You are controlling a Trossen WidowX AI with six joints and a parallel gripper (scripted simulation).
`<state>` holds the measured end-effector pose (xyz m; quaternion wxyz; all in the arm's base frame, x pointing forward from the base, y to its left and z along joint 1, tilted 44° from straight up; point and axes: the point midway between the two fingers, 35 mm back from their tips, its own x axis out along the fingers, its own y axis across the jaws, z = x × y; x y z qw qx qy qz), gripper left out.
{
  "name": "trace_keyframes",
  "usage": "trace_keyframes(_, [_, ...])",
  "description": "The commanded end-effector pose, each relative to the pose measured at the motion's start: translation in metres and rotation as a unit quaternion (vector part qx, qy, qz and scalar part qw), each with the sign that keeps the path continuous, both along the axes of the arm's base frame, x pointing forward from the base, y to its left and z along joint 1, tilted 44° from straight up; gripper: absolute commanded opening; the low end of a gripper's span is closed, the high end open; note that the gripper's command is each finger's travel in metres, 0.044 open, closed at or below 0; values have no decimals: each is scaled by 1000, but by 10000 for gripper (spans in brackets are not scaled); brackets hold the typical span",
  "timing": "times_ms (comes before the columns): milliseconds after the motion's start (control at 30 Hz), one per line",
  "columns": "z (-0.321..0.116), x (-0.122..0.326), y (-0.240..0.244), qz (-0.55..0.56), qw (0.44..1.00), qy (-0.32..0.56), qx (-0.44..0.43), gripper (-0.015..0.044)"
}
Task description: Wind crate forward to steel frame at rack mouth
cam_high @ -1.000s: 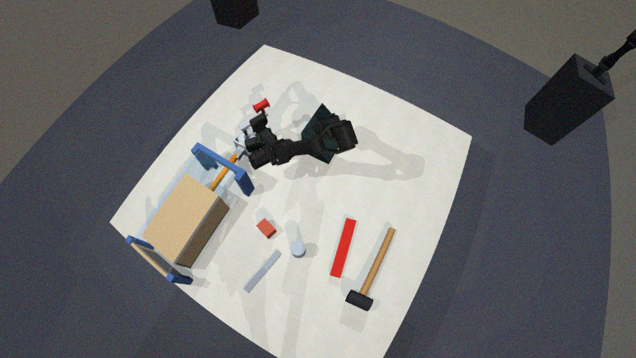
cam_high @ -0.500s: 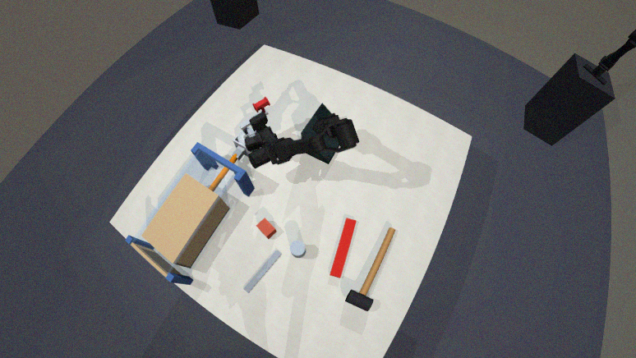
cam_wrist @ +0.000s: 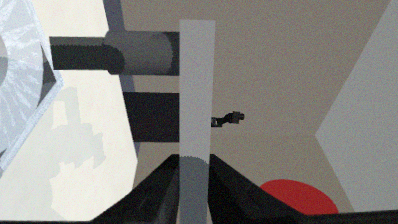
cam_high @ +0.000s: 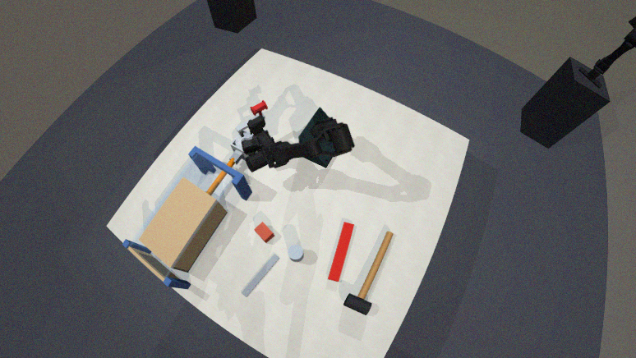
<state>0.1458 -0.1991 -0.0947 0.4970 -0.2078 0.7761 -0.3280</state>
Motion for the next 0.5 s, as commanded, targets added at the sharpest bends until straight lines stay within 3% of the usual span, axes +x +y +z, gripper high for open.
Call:
trace_keyframes(0, [-1, -1, 1, 0, 1000, 1, -8, 0])
trace_keyframes(467, [-14, -1, 14, 0, 1000, 1, -8, 0])
